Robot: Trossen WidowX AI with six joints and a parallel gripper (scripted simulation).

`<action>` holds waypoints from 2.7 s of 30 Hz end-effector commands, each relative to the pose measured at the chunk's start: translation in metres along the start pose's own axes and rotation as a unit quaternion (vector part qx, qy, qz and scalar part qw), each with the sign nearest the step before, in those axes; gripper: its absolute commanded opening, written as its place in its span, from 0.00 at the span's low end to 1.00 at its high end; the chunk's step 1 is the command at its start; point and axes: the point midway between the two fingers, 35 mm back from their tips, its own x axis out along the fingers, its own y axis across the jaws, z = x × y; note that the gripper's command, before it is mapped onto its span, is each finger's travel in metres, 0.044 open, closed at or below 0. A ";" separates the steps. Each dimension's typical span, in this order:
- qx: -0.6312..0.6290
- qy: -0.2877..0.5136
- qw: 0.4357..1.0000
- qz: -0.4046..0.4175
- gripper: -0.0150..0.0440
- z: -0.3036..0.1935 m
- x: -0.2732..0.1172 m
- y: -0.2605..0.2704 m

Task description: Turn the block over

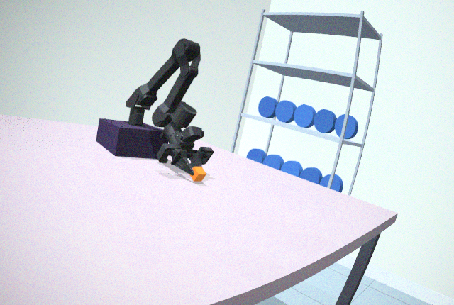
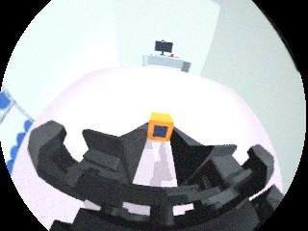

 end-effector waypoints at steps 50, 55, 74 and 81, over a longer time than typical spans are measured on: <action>-0.003 -0.002 1.000 -0.002 1.00 0.000 -0.001 -0.001; -0.003 0.001 1.000 -0.002 1.00 0.001 0.000 0.000; -0.002 0.264 0.965 -0.002 1.00 0.054 -0.050 0.000; -0.002 0.265 0.964 -0.003 1.00 0.055 -0.051 0.000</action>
